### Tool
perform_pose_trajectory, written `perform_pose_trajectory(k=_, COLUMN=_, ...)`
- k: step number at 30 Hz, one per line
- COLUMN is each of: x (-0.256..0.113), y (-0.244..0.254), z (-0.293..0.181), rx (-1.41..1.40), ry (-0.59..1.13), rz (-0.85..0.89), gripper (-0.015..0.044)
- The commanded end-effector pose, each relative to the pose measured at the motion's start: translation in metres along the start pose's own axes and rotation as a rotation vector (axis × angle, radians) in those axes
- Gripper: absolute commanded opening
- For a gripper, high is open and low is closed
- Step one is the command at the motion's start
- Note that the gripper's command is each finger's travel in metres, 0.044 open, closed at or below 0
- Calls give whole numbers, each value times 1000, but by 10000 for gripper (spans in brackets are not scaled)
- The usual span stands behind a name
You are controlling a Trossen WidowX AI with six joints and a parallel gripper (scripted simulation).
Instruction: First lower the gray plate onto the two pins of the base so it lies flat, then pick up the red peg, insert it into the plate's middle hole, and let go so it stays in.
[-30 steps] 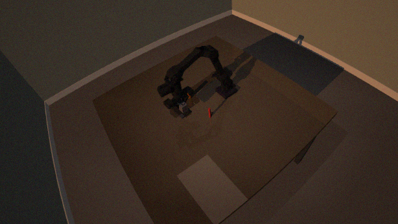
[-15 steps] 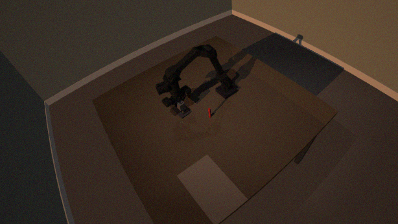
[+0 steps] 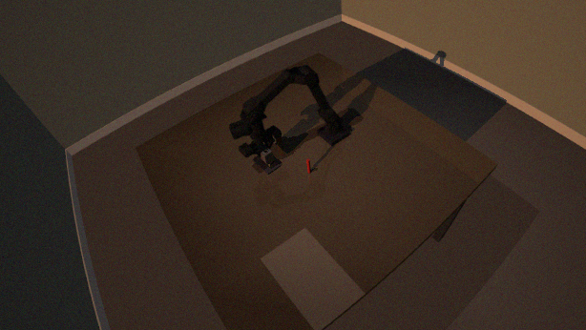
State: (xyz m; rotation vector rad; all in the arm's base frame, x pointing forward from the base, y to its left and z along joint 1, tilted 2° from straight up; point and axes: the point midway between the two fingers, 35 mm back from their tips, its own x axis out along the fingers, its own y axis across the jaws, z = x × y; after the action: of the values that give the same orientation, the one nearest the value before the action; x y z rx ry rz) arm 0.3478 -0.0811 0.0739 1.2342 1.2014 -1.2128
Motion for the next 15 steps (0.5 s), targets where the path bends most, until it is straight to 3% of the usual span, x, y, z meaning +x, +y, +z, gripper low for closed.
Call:
perform_pose_trajectory(k=1, x=1, y=0, z=1, rx=-6, ry=-3, rz=-3, gripper=0)
perform_pose_trajectory(k=15, x=7, y=-1, z=1, rx=-6, ry=-3, rz=-3, gripper=0)
